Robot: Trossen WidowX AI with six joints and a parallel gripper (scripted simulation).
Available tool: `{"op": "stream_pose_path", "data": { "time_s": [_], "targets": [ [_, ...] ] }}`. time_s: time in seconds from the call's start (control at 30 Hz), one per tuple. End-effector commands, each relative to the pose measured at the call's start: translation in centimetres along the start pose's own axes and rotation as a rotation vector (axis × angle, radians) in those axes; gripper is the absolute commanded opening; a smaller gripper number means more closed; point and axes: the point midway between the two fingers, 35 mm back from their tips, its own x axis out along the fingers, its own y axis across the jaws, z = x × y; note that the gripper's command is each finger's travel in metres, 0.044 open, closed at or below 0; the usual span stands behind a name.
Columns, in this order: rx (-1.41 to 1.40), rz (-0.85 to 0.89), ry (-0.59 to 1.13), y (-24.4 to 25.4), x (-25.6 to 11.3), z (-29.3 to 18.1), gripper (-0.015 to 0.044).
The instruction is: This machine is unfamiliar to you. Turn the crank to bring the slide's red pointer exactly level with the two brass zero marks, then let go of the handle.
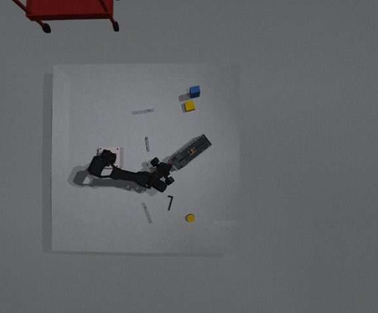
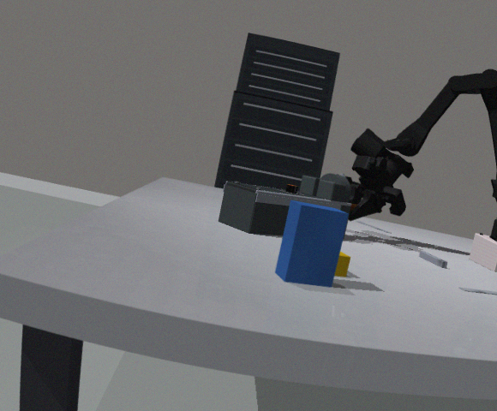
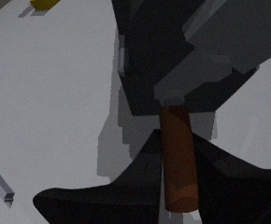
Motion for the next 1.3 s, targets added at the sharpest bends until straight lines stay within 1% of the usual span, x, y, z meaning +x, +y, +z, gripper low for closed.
{"op": "stream_pose_path", "data": {
  "time_s": [0.0, 0.53, 1.1, 1.27],
  "targets": [
    [0.003, 0.003, -0.002, 0.1, 0.0, 0.0, 0.0000],
    [0.000, 0.000, 0.000, 0.0, 0.0, 0.0, 0.0000],
    [0.000, 0.000, 0.000, 0.0, 0.0, 0.0, 0.0440],
    [0.000, 0.000, 0.000, -0.1, -1.2, 1.2, 0.0440]
  ]
}}
